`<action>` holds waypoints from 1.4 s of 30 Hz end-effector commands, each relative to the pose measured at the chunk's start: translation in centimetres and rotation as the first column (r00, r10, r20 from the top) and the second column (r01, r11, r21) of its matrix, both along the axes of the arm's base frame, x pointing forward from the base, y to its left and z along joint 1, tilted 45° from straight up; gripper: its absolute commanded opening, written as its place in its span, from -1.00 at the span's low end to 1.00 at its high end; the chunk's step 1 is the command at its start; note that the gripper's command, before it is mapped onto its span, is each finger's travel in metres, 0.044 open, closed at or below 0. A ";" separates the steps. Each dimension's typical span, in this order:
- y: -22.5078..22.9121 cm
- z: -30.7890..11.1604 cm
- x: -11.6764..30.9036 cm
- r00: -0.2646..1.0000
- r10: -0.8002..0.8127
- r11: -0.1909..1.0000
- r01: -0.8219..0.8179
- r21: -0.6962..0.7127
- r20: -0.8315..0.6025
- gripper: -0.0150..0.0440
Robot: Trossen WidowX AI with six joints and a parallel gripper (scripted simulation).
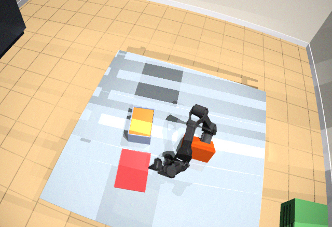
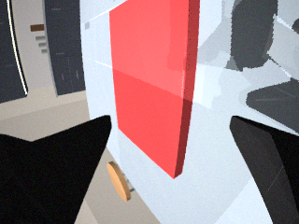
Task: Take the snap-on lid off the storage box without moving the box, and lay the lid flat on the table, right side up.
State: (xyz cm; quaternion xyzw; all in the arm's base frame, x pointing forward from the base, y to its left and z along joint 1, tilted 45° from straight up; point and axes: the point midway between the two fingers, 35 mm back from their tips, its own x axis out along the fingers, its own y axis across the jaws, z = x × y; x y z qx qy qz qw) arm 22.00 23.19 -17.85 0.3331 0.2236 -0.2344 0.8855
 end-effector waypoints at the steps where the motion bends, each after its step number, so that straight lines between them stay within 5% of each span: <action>1: -0.2 0.3 -0.7 1.000 -0.001 1.000 0.001 0.000 0.005 1.00; 42: 3.2 4.7 -4.7 1.000 -0.001 1.000 0.001 0.001 0.000 1.00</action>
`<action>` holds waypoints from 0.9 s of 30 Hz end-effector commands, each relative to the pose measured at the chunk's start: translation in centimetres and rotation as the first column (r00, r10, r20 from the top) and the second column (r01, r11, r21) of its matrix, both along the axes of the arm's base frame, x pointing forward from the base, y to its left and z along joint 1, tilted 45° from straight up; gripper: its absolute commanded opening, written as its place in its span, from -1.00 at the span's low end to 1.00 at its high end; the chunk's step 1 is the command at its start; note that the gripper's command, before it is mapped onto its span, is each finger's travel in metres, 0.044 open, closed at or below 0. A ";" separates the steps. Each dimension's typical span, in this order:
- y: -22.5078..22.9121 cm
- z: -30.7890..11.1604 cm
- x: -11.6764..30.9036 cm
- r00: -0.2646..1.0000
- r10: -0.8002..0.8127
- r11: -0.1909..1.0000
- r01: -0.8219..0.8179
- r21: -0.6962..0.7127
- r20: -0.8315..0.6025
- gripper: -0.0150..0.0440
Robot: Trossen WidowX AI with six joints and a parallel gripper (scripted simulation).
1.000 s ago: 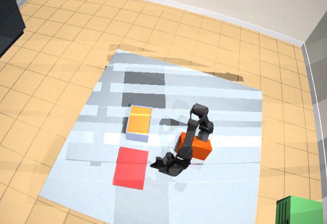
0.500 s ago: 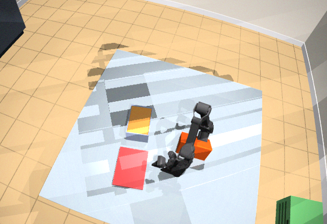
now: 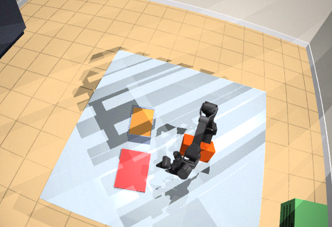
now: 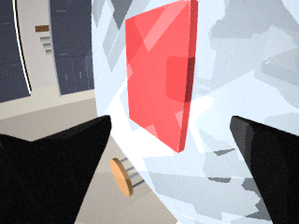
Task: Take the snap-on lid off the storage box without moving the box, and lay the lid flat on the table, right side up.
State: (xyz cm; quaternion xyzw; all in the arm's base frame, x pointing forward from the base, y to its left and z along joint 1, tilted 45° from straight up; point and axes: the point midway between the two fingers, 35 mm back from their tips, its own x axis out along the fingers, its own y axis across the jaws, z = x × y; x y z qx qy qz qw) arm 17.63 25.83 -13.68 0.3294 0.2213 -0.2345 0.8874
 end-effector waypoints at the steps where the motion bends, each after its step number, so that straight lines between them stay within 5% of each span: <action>1: 0.6 0.7 -0.4 1.000 -0.001 1.000 0.001 0.010 -0.003 1.00; 27: 1.4 1.7 -1.0 1.000 -0.001 1.000 0.001 0.010 -0.004 1.00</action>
